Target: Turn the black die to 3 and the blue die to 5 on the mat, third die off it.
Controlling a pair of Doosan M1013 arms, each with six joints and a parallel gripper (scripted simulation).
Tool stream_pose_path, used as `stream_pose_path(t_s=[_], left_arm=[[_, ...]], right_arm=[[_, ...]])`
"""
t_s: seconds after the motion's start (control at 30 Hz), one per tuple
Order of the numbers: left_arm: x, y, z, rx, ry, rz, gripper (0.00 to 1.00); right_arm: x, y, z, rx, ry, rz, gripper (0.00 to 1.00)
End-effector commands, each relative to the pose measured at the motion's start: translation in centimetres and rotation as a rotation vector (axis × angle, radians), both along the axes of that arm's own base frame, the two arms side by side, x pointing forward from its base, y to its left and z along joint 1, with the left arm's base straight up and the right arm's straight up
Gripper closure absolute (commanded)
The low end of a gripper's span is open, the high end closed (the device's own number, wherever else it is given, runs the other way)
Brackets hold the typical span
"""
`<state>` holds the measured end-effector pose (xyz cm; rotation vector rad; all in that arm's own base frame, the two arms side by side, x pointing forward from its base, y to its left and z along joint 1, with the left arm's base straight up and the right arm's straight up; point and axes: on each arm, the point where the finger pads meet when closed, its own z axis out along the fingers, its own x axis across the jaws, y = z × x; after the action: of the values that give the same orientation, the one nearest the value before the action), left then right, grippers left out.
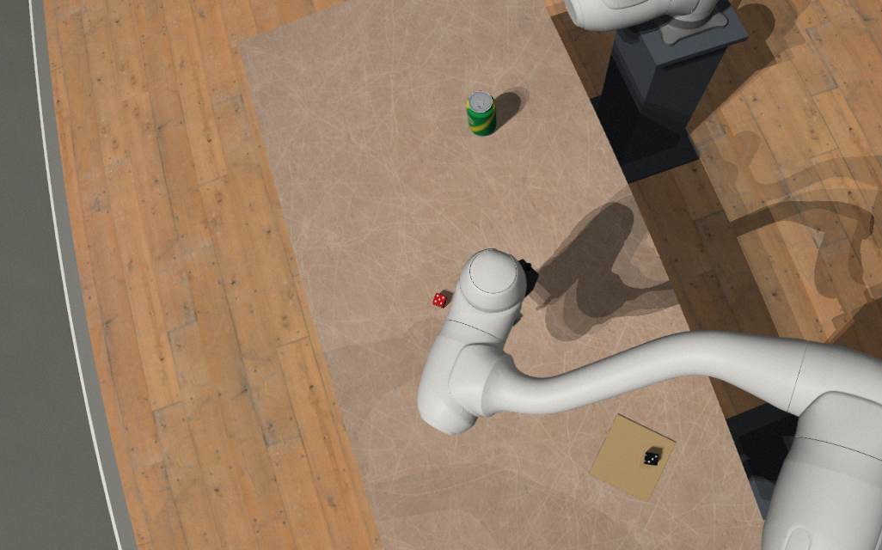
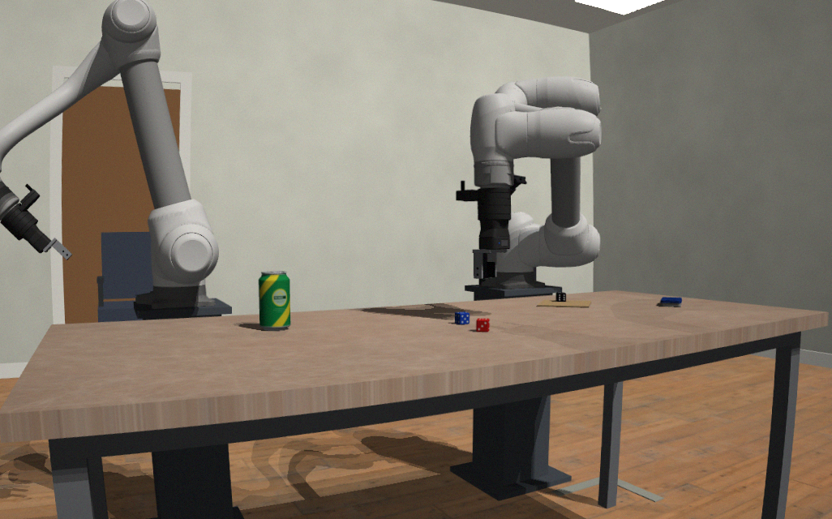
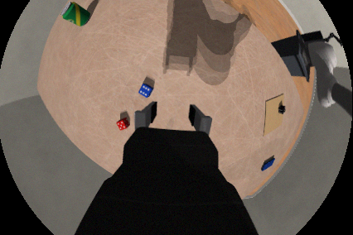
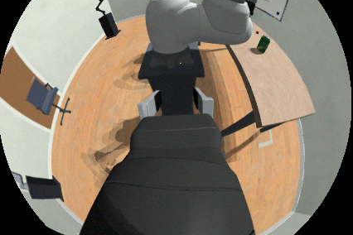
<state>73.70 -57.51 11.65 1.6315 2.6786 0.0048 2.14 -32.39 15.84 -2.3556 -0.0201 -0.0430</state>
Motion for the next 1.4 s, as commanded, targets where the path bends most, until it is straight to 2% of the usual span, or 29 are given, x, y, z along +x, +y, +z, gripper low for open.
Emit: stream_pose_path(t_s=[0.0,0.27,0.5,0.53,1.37], left_arm=[[0.6,-2.6,-0.4,0.001,0.006,-0.173,0.0],[1.2,-6.3,-1.3,0.001,0.006,-0.426,0.0],[1.3,-6.8,-1.4,0.001,0.006,-0.46,0.0],[1.3,-6.8,-1.4,0.001,0.006,-0.46,0.21],[1.3,-6.8,-1.9,0.001,0.006,-0.46,0.21]], right_arm=[[0.0,0.0,0.0,-0.001,0.0,0.0,0.0],[0.0,0.0,0.0,-0.001,0.0,0.0,0.0],[0.0,0.0,0.0,-0.001,0.0,0.0,0.0],[0.0,0.0,0.0,-0.001,0.0,0.0,0.0],[0.0,0.0,0.0,-0.001,0.0,0.0,0.0]])
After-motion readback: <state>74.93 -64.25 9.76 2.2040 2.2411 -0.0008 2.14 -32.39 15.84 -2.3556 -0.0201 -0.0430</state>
